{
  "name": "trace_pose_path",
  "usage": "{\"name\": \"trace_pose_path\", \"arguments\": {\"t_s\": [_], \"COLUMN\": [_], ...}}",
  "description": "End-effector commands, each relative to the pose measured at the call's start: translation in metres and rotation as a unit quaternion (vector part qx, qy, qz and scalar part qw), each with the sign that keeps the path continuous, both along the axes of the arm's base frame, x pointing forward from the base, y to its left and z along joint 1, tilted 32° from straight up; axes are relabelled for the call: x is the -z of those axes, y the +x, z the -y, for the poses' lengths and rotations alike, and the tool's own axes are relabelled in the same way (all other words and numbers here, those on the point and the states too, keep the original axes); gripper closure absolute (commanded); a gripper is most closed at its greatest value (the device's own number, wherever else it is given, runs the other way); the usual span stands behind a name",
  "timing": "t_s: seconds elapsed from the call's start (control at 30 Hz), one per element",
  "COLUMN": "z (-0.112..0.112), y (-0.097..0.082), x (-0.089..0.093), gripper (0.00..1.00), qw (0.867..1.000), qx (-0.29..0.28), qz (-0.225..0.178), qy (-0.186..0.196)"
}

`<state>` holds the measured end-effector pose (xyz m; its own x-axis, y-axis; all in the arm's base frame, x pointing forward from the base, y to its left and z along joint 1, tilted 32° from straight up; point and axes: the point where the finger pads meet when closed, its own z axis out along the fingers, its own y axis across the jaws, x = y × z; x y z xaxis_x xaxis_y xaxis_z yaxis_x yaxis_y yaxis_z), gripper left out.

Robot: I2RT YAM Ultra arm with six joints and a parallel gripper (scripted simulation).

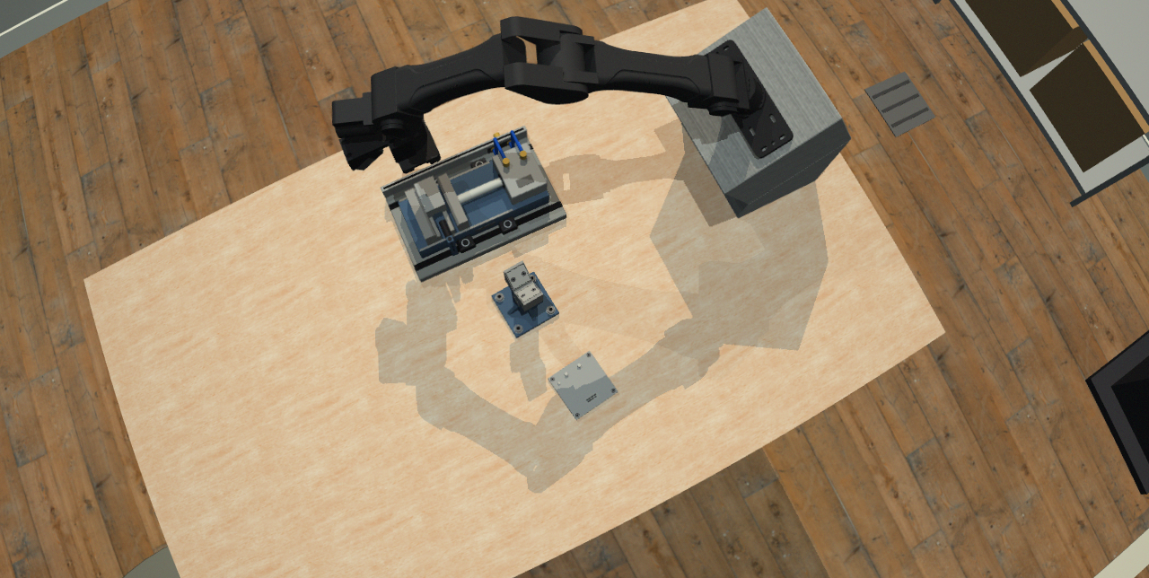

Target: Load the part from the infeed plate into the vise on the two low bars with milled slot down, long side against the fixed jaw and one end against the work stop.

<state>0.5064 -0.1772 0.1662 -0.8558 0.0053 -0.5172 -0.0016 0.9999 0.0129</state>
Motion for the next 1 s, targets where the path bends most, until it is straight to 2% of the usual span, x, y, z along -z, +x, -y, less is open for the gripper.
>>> {"name": "trace_pose_path", "arguments": {"t_s": [0.0, 0.43, 0.6, 0.67, 0.73, 0.77, 0.9, 0.97], "z": [0.007, 0.007, 0.007, 0.005, 0.005, 0.003, 0.004, 0.006], "y": [-0.003, 0.002, 0.009, 0.011, 0.011, 0.01, 0.015, 0.016], "x": [-0.03, -0.03, -0.01, -0.008, -0.008, -0.026, -0.002, 0.0], "gripper": [1.0, 1.0, 1.0, 1.0, 1.0, 1.0, 1.0, 1.0], "qw": [1.0, 0.999, 1.0, 1.0, 1.0, 0.999, 1.0, 1.0], "qx": [0.005, 0.004, 0.003, 0.002, 0.002, 0.002, 0.002, 0.005], "qz": [0.026, 0.032, 0.021, 0.021, 0.021, 0.037, 0.021, 0.021], "qy": [-0.012, -0.015, -0.01, -0.009, -0.009, -0.016, -0.008, -0.009]}}
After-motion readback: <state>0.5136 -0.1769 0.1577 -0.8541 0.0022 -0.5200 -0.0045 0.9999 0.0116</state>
